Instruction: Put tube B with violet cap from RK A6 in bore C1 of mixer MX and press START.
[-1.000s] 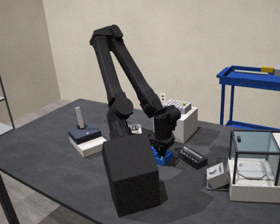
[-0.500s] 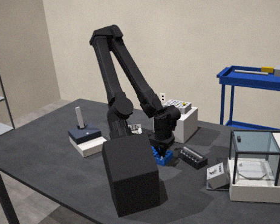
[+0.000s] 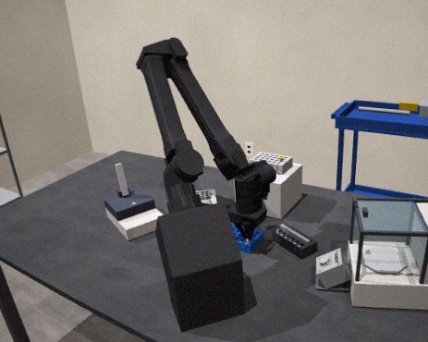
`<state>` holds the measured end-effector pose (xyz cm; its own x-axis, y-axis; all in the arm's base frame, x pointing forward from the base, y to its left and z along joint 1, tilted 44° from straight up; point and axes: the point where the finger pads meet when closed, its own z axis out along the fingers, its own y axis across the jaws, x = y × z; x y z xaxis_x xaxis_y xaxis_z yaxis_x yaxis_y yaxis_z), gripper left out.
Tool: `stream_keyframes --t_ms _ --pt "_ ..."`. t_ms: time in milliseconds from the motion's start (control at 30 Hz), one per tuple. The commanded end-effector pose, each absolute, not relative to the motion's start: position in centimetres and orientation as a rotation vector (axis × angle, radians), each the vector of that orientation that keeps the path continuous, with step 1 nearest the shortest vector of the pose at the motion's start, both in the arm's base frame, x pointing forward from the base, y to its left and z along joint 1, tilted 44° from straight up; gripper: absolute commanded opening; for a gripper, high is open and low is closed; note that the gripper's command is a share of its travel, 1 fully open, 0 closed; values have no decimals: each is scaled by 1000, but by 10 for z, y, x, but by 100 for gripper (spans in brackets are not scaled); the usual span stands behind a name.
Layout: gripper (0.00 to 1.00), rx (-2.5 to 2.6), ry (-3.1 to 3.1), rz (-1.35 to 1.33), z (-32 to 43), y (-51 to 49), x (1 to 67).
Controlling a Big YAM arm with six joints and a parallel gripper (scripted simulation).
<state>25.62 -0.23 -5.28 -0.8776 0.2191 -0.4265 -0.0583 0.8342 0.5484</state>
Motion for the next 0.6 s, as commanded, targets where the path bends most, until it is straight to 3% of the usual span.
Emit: stream_keyframes --t_ms 0,567 --pt "9 102 2525 778 -51 2 257" --pt "9 83 2526 777 -48 2 255"
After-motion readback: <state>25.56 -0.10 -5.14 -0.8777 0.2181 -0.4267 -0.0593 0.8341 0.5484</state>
